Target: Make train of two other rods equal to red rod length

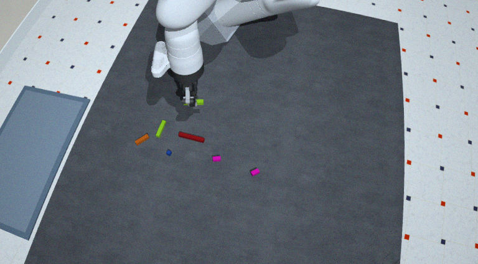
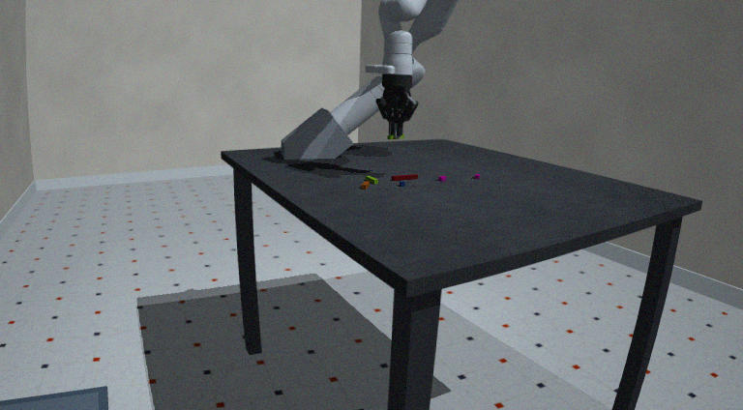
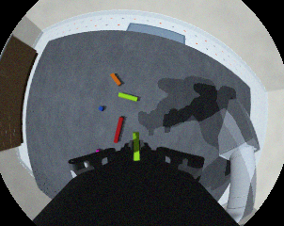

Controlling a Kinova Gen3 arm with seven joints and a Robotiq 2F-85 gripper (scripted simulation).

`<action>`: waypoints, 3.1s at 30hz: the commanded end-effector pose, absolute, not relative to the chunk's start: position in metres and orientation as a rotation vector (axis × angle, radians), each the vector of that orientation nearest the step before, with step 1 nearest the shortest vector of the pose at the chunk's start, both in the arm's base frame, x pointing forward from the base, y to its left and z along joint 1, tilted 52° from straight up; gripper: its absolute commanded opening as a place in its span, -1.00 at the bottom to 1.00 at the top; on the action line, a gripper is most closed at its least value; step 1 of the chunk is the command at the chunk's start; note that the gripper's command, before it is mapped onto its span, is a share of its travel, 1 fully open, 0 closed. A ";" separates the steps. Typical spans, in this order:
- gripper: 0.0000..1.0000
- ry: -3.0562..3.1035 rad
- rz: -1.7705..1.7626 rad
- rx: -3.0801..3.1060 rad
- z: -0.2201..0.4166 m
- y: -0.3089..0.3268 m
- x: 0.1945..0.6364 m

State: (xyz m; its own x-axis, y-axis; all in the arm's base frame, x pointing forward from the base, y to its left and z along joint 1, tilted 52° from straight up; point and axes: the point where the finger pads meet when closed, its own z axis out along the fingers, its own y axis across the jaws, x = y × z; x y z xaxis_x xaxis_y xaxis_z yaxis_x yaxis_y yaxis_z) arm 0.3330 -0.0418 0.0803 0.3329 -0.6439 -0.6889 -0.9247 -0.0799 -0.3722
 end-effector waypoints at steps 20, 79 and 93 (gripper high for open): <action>-0.91 1.300 0.390 -1.870 0.139 -0.024 0.434; -0.91 1.297 0.391 -1.868 0.085 0.043 0.452; -0.91 1.297 0.391 -1.868 0.085 0.043 0.452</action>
State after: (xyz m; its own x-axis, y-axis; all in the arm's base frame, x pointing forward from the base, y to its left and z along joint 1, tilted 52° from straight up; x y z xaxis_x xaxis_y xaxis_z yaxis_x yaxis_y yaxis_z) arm 0.4512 0.0409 0.0855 0.4226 -0.6366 -0.6451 -0.8868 -0.1438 -0.4391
